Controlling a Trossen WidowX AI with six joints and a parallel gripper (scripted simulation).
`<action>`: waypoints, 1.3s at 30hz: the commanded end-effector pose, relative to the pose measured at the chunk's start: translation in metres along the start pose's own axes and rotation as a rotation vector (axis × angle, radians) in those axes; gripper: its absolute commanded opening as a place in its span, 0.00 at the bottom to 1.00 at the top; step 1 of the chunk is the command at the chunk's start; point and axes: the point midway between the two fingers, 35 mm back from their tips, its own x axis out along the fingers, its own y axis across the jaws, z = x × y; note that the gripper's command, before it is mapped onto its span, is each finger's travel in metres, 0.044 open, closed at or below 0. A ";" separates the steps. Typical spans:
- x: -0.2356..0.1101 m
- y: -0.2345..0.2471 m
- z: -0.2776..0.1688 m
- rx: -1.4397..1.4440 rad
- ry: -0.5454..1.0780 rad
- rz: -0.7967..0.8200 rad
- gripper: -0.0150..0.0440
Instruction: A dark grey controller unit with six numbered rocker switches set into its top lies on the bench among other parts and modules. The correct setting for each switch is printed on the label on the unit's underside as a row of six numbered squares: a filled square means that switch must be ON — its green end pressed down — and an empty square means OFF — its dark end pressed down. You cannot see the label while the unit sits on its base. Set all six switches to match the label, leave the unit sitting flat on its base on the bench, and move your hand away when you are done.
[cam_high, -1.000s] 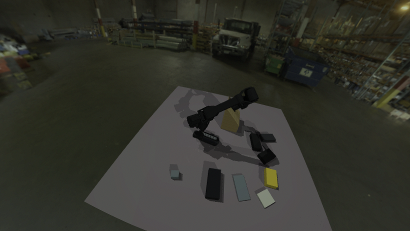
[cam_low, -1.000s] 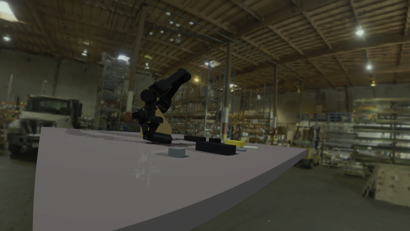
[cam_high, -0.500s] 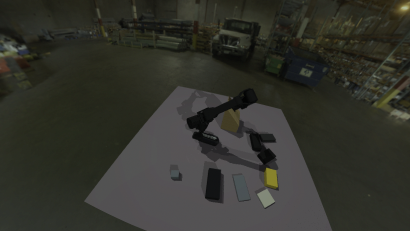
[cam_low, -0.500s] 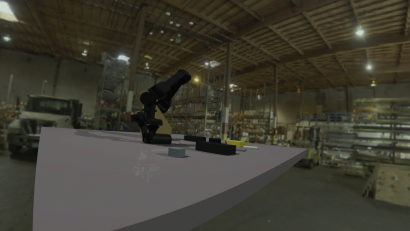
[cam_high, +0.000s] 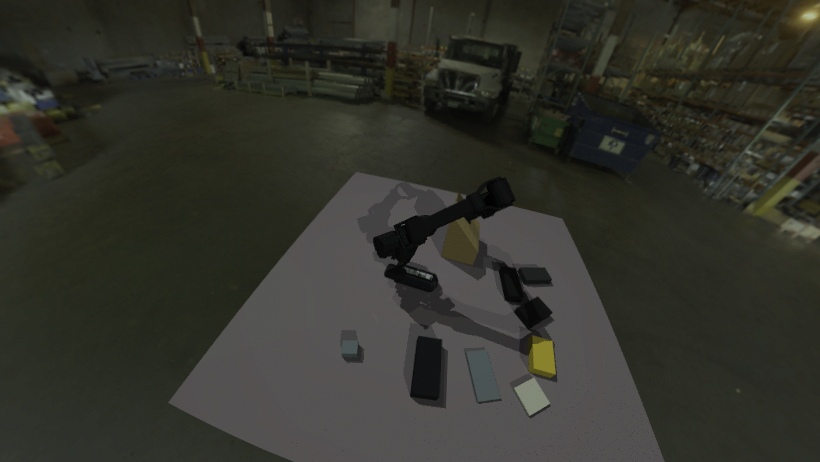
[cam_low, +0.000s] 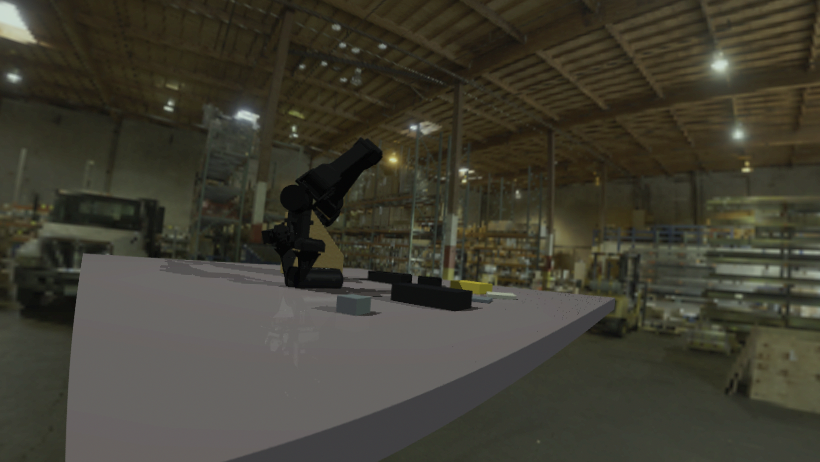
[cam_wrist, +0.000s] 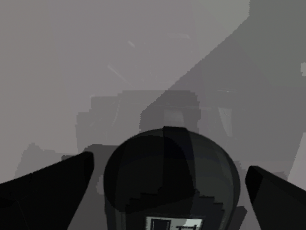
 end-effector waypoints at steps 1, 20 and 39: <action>0.000 0.000 0.000 0.000 0.000 0.000 1.00; -0.040 -0.001 -0.060 0.001 0.002 -0.001 1.00; -0.040 -0.001 -0.060 -0.011 0.001 0.002 0.91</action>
